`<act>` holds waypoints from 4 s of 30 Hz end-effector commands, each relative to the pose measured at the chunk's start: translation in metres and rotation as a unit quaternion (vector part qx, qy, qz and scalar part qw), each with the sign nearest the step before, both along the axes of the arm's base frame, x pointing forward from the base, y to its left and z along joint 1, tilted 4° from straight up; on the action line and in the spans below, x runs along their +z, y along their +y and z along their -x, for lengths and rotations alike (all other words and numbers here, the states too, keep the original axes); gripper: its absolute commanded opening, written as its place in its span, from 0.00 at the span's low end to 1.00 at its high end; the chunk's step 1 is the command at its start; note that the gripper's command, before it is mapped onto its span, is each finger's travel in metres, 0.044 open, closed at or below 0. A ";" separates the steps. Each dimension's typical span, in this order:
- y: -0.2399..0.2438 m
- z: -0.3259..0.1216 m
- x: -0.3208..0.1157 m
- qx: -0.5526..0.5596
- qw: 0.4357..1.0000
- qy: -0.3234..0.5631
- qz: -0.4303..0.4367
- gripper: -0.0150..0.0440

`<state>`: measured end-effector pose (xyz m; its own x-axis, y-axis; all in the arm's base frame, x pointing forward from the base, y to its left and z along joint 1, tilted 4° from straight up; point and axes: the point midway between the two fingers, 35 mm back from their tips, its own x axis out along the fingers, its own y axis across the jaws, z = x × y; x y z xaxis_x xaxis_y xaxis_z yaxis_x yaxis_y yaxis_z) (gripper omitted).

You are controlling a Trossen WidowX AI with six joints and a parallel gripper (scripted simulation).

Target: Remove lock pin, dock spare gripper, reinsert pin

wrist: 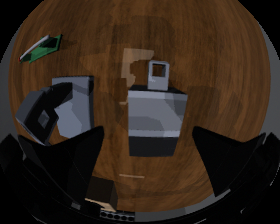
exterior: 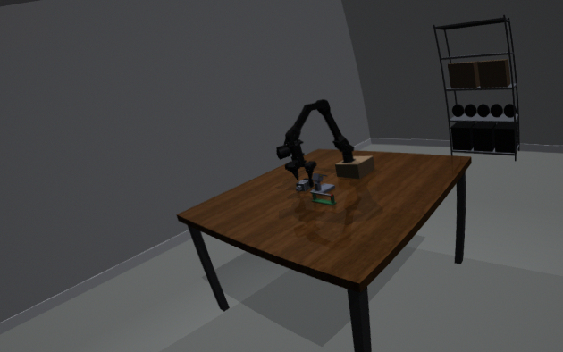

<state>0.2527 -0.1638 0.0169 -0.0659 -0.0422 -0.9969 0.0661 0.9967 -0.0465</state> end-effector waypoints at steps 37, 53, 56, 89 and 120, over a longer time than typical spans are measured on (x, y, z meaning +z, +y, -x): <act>0.003 0.006 0.076 0.011 0.959 -0.279 0.037 1.00; -0.004 0.006 0.030 0.010 0.960 -0.279 0.037 1.00; -0.005 0.009 0.010 0.009 0.960 -0.279 0.036 1.00; -0.009 0.009 -0.042 0.009 0.960 -0.279 0.036 1.00; -0.010 0.010 -0.054 0.009 0.960 -0.279 0.036 0.56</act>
